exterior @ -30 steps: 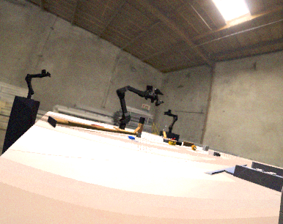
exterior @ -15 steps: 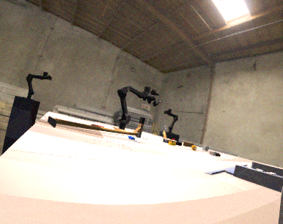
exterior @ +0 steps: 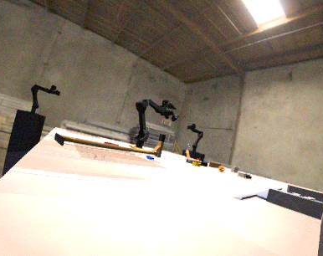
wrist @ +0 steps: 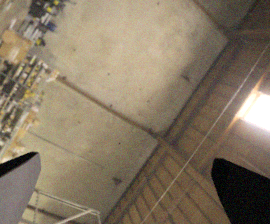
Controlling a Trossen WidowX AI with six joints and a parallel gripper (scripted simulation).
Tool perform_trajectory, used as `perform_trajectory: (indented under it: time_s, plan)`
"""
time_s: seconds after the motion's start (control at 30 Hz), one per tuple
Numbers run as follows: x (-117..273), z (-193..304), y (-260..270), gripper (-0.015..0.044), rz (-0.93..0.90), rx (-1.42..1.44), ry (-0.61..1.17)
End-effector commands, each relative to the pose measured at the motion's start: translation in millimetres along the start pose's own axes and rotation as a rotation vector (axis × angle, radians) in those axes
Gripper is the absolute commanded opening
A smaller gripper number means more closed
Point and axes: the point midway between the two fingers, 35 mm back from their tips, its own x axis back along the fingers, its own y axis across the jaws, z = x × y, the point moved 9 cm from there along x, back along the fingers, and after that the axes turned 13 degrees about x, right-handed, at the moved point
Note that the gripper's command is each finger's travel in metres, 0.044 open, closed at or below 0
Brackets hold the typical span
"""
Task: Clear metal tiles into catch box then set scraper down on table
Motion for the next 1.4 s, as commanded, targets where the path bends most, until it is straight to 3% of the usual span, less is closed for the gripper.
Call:
perform_trajectory:
  time_s: [0.0,1.37]
  plan:
    - [0,-13,-8,0.044,0.031,0.033,-0.027]
    - [54,-97,-93,0.044,0.417,0.244,-0.161]
